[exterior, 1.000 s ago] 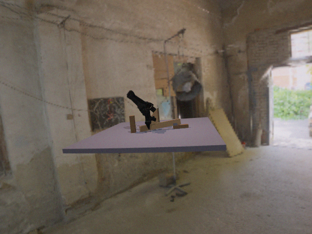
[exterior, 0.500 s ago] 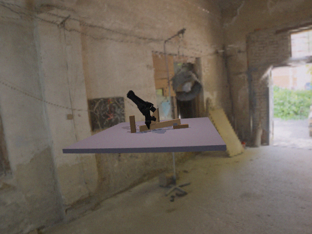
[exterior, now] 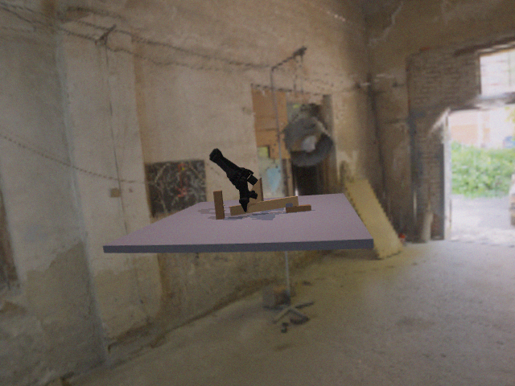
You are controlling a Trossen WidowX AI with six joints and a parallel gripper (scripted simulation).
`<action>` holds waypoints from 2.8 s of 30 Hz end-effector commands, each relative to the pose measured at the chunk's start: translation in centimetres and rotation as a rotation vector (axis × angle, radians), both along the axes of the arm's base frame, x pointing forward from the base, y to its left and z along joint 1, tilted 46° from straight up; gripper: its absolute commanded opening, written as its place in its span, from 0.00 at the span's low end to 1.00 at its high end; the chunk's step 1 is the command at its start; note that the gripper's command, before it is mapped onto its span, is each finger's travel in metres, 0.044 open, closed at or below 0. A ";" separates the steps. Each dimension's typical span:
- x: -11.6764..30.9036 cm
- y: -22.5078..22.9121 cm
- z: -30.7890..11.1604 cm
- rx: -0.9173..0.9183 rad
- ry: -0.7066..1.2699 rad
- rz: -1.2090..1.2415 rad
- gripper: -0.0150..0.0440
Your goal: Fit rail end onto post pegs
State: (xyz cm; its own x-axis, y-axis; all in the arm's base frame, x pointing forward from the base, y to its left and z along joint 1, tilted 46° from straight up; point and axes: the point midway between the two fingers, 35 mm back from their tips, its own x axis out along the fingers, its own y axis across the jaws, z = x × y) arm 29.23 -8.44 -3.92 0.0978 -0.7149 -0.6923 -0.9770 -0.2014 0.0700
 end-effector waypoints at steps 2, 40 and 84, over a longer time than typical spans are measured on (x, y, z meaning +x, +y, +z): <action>0.1 0.5 0.3 0.006 -0.004 0.007 0.25; 0.0 1.9 1.6 0.006 -0.004 0.007 0.25; 0.0 1.3 1.5 0.006 -0.004 0.007 0.25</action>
